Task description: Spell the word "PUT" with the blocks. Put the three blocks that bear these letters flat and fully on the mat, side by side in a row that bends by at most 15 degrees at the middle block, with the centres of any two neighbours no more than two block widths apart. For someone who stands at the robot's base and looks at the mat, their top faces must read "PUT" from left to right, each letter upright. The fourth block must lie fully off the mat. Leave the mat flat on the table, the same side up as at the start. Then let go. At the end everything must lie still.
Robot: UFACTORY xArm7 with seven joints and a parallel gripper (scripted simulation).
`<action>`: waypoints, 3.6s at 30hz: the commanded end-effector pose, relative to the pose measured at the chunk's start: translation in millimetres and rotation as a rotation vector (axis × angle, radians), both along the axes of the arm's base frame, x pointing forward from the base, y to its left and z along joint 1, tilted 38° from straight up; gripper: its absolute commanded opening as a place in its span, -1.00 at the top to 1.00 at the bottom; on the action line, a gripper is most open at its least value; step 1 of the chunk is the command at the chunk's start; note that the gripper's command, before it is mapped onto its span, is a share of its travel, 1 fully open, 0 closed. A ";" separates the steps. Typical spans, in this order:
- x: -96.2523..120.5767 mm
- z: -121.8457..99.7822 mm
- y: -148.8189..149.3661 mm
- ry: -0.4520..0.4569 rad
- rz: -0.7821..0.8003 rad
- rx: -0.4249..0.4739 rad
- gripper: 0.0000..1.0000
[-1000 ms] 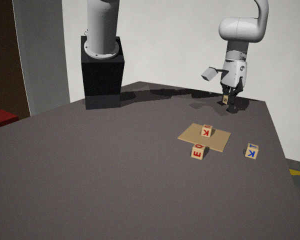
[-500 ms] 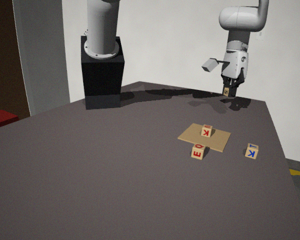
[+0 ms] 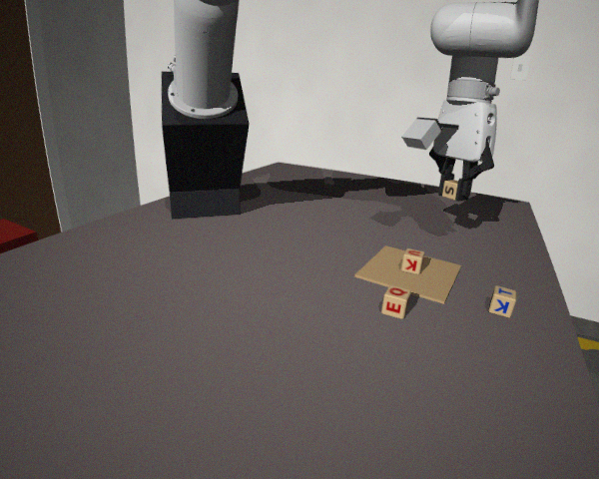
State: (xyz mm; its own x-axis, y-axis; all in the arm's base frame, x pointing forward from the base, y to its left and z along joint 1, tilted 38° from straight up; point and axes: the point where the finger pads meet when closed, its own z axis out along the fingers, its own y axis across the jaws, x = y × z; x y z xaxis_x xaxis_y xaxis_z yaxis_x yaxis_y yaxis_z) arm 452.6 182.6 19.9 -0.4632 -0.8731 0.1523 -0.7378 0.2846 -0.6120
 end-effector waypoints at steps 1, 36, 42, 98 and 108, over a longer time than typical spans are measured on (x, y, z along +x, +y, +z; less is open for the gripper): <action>-4.7 11.1 -20.7 0.058 0.112 -0.061 0.47; -33.4 23.9 -87.5 0.242 0.468 -0.262 0.47; -27.3 13.7 -92.3 0.242 0.468 -0.262 0.47; 11.1 -49.3 -122.1 0.242 0.468 -0.262 0.47; 11.1 -49.3 -122.1 0.242 0.468 -0.262 0.47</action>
